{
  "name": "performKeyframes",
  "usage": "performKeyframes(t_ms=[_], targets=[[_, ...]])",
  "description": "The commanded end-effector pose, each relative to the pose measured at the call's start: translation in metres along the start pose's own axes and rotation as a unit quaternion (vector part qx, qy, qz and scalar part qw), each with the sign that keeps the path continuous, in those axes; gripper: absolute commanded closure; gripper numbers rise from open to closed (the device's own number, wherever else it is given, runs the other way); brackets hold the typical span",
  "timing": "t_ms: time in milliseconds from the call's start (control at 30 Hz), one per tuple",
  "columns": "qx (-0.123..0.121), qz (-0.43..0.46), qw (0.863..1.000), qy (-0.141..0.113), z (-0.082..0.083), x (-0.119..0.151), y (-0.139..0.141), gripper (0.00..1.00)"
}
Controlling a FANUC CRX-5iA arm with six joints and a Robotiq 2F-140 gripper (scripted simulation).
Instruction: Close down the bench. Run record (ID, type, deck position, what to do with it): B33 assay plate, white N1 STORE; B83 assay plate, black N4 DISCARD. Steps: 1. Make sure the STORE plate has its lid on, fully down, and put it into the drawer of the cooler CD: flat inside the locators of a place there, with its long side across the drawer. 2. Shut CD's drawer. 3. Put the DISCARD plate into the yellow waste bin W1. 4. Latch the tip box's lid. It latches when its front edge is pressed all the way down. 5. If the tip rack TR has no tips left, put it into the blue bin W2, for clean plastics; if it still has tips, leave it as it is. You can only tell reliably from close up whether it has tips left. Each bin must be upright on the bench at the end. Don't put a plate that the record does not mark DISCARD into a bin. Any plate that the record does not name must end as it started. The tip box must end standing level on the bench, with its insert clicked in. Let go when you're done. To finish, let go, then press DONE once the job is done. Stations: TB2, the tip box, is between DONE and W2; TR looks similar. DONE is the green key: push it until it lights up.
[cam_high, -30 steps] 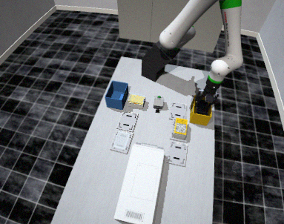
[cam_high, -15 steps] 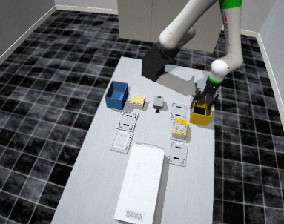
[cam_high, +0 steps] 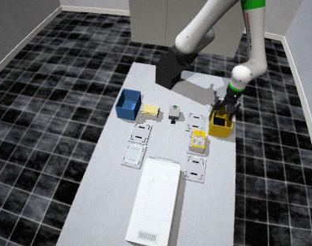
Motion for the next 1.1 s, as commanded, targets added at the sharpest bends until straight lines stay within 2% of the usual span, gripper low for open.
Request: performKeyframes(t_ms=[0,1067], targets=[[0.0,0.0,1.0,0.0,0.002,0.0,0.0,0.3],[0.0,0.0,1.0,0.001,0.04,0.0,0.0,0.3]])
Point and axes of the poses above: the point where the finger pads meet when closed, its own z axis back along the fingers, its own y axis across the jaws, x = y × z, the point moved 10 cm from there along z, back along the fingers, and after that the axes turned 15 degrees about -z, right-handed, at the moved point
